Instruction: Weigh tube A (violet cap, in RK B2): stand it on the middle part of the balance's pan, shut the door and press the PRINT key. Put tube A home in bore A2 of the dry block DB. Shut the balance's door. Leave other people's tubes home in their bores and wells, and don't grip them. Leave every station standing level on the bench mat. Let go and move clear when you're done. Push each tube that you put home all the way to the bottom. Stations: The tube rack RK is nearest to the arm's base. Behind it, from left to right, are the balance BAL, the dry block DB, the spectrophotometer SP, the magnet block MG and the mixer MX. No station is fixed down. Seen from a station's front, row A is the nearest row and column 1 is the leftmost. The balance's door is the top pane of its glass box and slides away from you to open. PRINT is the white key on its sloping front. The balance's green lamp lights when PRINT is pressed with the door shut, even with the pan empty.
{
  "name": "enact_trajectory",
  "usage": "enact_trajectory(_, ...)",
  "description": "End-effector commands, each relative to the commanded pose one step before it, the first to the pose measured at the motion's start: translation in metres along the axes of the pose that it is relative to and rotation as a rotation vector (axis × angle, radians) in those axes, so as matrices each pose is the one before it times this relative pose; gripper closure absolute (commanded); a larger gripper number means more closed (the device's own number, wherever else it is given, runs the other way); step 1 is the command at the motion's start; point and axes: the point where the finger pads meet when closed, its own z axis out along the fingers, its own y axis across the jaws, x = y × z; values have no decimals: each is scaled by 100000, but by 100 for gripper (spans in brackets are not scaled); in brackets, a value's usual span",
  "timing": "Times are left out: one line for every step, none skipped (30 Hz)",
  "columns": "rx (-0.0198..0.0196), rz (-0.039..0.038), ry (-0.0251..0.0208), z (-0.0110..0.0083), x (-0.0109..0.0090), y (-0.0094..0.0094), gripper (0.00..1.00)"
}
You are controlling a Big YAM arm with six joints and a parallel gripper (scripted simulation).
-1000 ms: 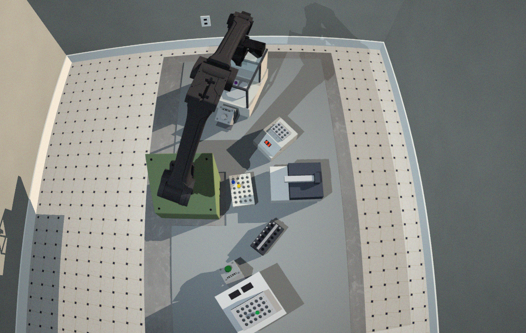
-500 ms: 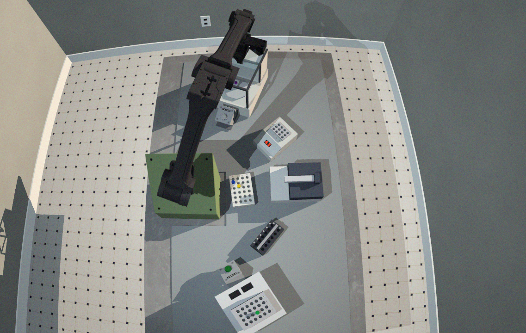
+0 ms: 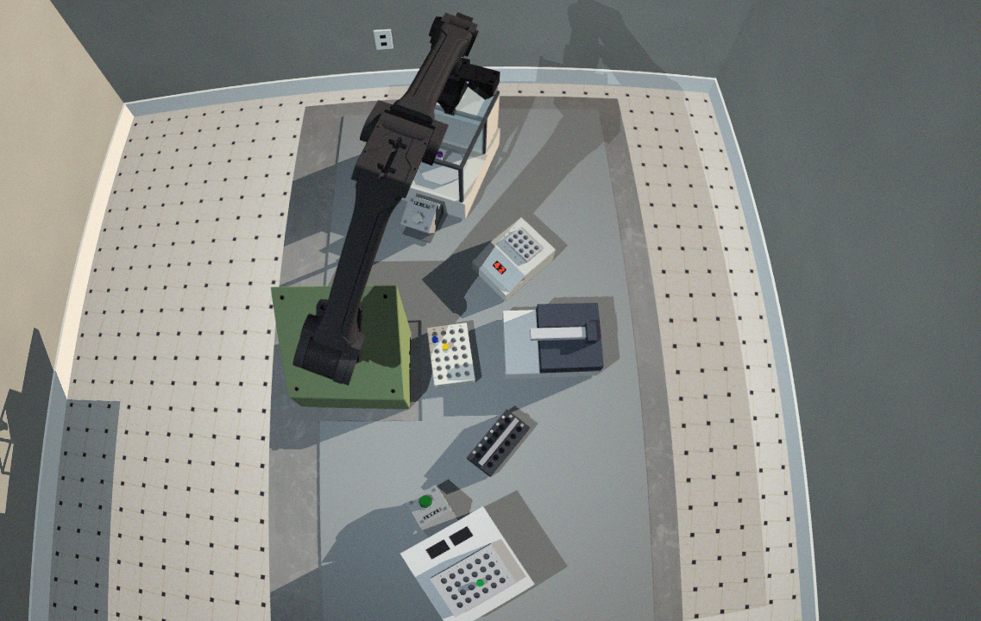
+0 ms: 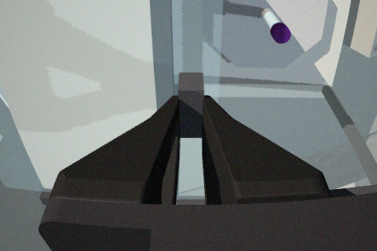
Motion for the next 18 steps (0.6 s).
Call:
enact_trajectory(-2767,386,661,-824,-621,1926,94)
enact_trajectory(-821,222,31,-11,53,297,94)
enact_trajectory(-235,65,17,0,4,59,94)
enact_trajectory(-186,52,14,0,3,46,94)
enact_trajectory(-25,7,2,0,0,6,94)
enact_trajectory(0,0,0,0,0,0,94)
enact_trajectory(0,0,0,0,0,0,94)
enact_trajectory(0,0,0,0,0,0,94)
enact_trajectory(0,0,0,0,0,0,94)
enact_trajectory(0,0,0,0,0,0,94)
enact_trajectory(0,0,0,0,0,0,94)
enact_trajectory(0,0,0,0,0,0,94)
enact_trajectory(0,0,0,0,0,0,94)
enact_trajectory(0,0,0,0,0,0,94)
enact_trajectory(0,0,0,0,0,0,94)
enact_trajectory(0,0,0,0,0,0,94)
enact_trajectory(0,0,0,0,0,0,94)
enact_trajectory(0,0,0,0,0,0,94)
